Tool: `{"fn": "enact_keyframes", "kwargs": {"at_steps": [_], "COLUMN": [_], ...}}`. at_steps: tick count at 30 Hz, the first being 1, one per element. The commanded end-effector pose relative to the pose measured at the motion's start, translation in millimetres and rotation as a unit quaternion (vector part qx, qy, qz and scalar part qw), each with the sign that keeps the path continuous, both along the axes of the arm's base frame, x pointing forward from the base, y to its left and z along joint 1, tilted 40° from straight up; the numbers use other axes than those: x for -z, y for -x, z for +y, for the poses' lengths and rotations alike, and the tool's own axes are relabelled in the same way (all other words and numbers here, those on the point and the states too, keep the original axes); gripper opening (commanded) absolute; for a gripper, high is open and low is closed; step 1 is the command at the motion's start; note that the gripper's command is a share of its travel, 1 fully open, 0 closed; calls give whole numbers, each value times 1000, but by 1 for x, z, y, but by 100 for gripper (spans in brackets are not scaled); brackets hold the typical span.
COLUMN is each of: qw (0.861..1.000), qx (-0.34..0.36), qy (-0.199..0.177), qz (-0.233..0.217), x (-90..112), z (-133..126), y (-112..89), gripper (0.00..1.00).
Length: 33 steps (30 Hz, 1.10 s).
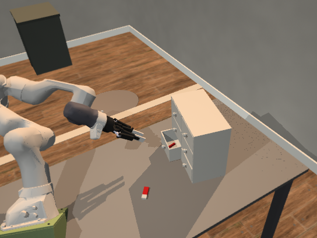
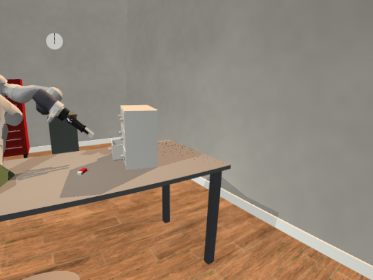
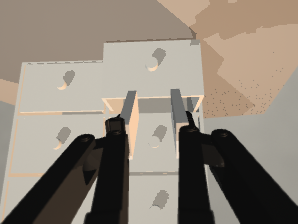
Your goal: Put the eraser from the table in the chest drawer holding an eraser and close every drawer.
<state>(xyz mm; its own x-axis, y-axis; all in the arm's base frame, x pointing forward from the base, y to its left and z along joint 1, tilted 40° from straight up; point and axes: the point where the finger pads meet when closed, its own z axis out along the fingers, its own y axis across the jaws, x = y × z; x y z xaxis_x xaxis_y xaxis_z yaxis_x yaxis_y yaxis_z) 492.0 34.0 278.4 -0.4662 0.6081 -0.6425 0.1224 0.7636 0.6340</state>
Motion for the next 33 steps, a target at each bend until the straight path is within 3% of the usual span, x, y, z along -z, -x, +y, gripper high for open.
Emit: {"fn": "enact_keyframes", "kwargs": {"at_steps": [1,18,26,33], "qw": [1000,993,966,945], "qx": [3,-67,-157,-206], "qy": [-10,-24,-42,-43], "qz": [12,95,200,251], "x": [2,-15,-37,-53], "z": [-2,-11,-23,-31], "y": [3,33,73,100], "gripper": [20,20,20,20]}}
